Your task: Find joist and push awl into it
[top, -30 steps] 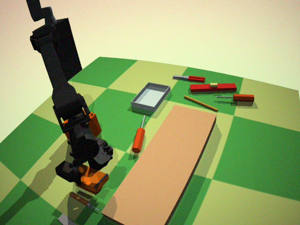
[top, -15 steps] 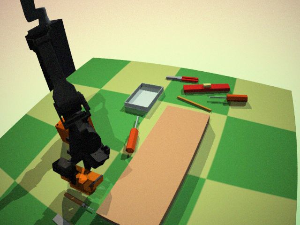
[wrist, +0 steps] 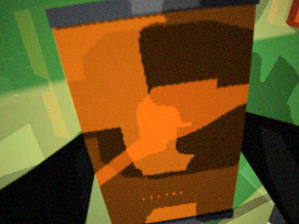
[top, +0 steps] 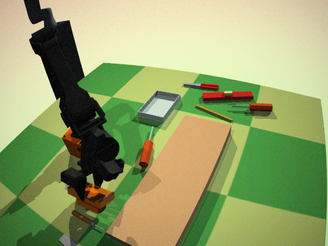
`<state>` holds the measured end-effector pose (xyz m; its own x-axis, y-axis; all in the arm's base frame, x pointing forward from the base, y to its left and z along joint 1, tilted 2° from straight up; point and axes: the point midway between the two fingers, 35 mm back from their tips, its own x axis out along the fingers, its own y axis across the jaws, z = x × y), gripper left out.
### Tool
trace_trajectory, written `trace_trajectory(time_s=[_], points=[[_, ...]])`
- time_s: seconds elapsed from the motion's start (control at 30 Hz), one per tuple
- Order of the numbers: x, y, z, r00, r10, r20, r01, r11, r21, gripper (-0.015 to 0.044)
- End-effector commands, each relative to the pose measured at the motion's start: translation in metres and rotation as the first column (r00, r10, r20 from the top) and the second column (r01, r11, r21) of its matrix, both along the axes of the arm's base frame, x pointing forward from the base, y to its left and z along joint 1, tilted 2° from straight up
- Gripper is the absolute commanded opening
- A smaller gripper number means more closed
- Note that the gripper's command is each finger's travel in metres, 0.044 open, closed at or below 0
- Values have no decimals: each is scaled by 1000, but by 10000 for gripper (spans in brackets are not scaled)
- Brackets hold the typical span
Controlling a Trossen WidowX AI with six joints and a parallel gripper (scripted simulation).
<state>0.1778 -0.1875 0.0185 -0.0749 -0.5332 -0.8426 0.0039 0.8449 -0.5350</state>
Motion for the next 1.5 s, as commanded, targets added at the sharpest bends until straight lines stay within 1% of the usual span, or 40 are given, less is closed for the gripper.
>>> trace_trajectory(time_s=[0.0, 0.2, 1.3, 1.47], points=[[-1, 2, 1, 1000, -3, 8, 4, 999, -46, 0], [-1, 2, 0, 1000, -4, 6, 4, 997, -75, 0], [-1, 8, -6, 1000, -4, 10, 7, 936, -352, 0], [-1, 8, -8, 1000, -4, 10, 7, 937, -350, 0]])
